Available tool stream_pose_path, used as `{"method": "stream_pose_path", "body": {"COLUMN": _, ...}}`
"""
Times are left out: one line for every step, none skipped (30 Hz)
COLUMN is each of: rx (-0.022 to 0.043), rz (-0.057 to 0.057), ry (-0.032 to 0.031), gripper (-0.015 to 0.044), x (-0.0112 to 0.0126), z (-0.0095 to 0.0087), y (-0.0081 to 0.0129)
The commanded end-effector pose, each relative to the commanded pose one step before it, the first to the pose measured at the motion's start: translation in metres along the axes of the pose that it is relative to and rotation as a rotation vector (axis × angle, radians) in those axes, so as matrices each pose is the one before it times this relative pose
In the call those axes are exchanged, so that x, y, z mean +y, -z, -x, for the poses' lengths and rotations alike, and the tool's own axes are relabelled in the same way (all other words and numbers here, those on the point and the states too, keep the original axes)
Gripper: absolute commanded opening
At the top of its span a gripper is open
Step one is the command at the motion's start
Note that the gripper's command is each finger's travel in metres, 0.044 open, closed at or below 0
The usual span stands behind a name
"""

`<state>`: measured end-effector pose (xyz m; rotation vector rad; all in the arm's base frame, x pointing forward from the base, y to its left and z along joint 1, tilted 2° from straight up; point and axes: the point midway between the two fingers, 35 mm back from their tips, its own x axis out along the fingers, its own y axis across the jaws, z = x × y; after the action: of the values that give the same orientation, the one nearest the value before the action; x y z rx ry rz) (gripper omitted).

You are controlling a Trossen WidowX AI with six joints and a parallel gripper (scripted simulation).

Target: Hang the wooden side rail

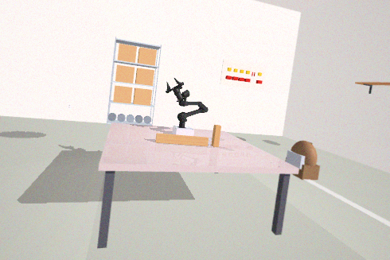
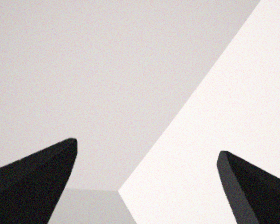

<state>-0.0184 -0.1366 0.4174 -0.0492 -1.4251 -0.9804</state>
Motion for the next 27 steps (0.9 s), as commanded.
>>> {"method": "stream_pose_path", "body": {"rx": 0.00542, "rz": -0.0077, "ry": 0.00203, "gripper": 0.0426, "x": -0.00038, "z": -0.00026, "y": 0.00129}}
{"method": "stream_pose_path", "body": {"rx": 0.01626, "rz": -0.0232, "ry": 0.00618, "gripper": 0.0440, "x": -0.00114, "z": -0.00074, "y": 0.00389}}
{"method": "stream_pose_path", "body": {"rx": 0.02709, "rz": -0.0384, "ry": 0.01061, "gripper": 0.0440, "x": -0.00191, "z": -0.00120, "y": 0.00652}}
{"method": "stream_pose_path", "body": {"rx": 0.03274, "rz": -0.0462, "ry": 0.01334, "gripper": 0.0440, "x": -0.00239, "z": -0.00143, "y": 0.00792}}
{"method": "stream_pose_path", "body": {"rx": 0.03270, "rz": -0.0459, "ry": 0.01392, "gripper": 0.0440, "x": -0.00251, "z": -0.00143, "y": 0.00794}}
{"method": "stream_pose_path", "body": {"rx": 0.03264, "rz": -0.0456, "ry": 0.01451, "gripper": 0.0440, "x": -0.00263, "z": -0.00143, "y": 0.00797}}
{"method": "stream_pose_path", "body": {"rx": 0.03256, "rz": -0.0453, "ry": 0.01511, "gripper": 0.0440, "x": -0.00276, "z": -0.00143, "y": 0.00798}}
{"method": "stream_pose_path", "body": {"rx": 0.03247, "rz": -0.0450, "ry": 0.01573, "gripper": 0.0440, "x": -0.00289, "z": -0.00143, "y": 0.00800}}
{"method": "stream_pose_path", "body": {"rx": 0.03235, "rz": -0.0446, "ry": 0.01637, "gripper": 0.0440, "x": -0.00303, "z": -0.00144, "y": 0.00802}}
{"method": "stream_pose_path", "body": {"rx": 0.03222, "rz": -0.0442, "ry": 0.01702, "gripper": 0.0440, "x": -0.00317, "z": -0.00144, "y": 0.00803}}
{"method": "stream_pose_path", "body": {"rx": 0.03207, "rz": -0.0438, "ry": 0.01768, "gripper": 0.0440, "x": -0.00332, "z": -0.00144, "y": 0.00803}}
{"method": "stream_pose_path", "body": {"rx": 0.03190, "rz": -0.0434, "ry": 0.01836, "gripper": 0.0440, "x": -0.00347, "z": -0.00144, "y": 0.00804}}
{"method": "stream_pose_path", "body": {"rx": 0.03170, "rz": -0.0430, "ry": 0.01905, "gripper": 0.0440, "x": -0.00362, "z": -0.00145, "y": 0.00804}}
{"method": "stream_pose_path", "body": {"rx": 0.03147, "rz": -0.0426, "ry": 0.01975, "gripper": 0.0440, "x": -0.00378, "z": -0.00145, "y": 0.00804}}
{"method": "stream_pose_path", "body": {"rx": 0.03122, "rz": -0.0422, "ry": 0.02046, "gripper": 0.0440, "x": -0.00394, "z": -0.00145, "y": 0.00803}}
{"method": "stream_pose_path", "body": {"rx": 0.03095, "rz": -0.0417, "ry": 0.02118, "gripper": 0.0440, "x": -0.00411, "z": -0.00146, "y": 0.00801}}
{"method": "stream_pose_path", "body": {"rx": 0.03064, "rz": -0.0412, "ry": 0.02190, "gripper": 0.0440, "x": -0.00428, "z": -0.00146, "y": 0.00799}}
{"method": "stream_pose_path", "body": {"rx": 0.03030, "rz": -0.0408, "ry": 0.02264, "gripper": 0.0440, "x": -0.00446, "z": -0.00147, "y": 0.00797}}
{"method": "stream_pose_path", "body": {"rx": 0.02993, "rz": -0.0403, "ry": 0.02338, "gripper": 0.0440, "x": -0.00464, "z": -0.00147, "y": 0.00794}}
{"method": "stream_pose_path", "body": {"rx": 0.02953, "rz": -0.0398, "ry": 0.02412, "gripper": 0.0440, "x": -0.00482, "z": -0.00148, "y": 0.00790}}
{"method": "stream_pose_path", "body": {"rx": 0.03282, "rz": -0.0345, "ry": 0.02509, "gripper": 0.0440, "x": -0.00497, "z": -0.00159, "y": 0.00849}}
{"method": "stream_pose_path", "body": {"rx": 0.03203, "rz": -0.0335, "ry": 0.02539, "gripper": 0.0440, "x": -0.00505, "z": -0.00159, "y": 0.00834}}
{"method": "stream_pose_path", "body": {"rx": 0.03102, "rz": -0.0324, "ry": 0.02549, "gripper": 0.0440, "x": -0.00510, "z": -0.00157, "y": 0.00814}}
{"method": "stream_pose_path", "body": {"rx": 0.02686, "rz": -0.0280, "ry": 0.02284, "gripper": 0.0440, "x": -0.00460, "z": -0.00141, "y": 0.00708}}
{"method": "stream_pose_path", "body": {"rx": 0.02116, "rz": -0.0267, "ry": 0.01995, "gripper": 0.0440, "x": -0.00410, "z": -0.00120, "y": 0.00579}}
{"method": "stream_pose_path", "body": {"rx": 0.02327, "rz": -0.0323, "ry": 0.02363, "gripper": 0.0440, "x": -0.00490, "z": -0.00136, "y": 0.00655}}
{"method": "stream_pose_path", "body": {"rx": 0.02498, "rz": -0.0349, "ry": 0.02653, "gripper": 0.0440, "x": -0.00553, "z": -0.00148, "y": 0.00712}}
